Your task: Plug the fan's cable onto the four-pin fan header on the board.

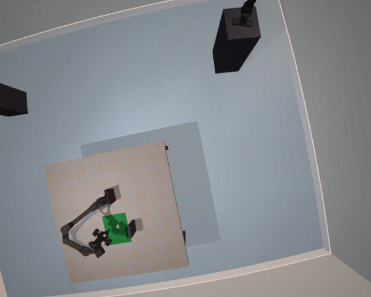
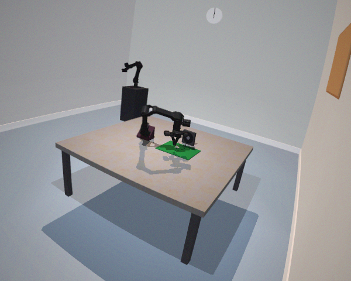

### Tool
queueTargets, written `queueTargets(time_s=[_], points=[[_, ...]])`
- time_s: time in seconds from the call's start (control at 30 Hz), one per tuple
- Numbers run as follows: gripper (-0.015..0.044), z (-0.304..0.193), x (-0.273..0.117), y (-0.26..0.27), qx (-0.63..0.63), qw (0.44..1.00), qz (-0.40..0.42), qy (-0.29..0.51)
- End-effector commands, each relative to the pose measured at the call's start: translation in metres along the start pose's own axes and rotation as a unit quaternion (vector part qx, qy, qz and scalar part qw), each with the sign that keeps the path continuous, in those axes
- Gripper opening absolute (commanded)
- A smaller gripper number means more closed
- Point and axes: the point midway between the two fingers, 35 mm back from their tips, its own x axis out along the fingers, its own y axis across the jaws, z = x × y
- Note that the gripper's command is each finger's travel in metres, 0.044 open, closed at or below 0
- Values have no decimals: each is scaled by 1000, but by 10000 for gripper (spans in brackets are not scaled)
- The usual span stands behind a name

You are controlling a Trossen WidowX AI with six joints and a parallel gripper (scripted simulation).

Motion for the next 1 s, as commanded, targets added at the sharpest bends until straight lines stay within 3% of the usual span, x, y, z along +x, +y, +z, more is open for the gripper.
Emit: queueTargets(time_s=[0.0,0.47,0.97], points=[[0,-2,0,0,-36,999,-3,4],[0,-9,0,7,-276,961,-1,5],[0,-17,0,14,-515,857,1,6]])
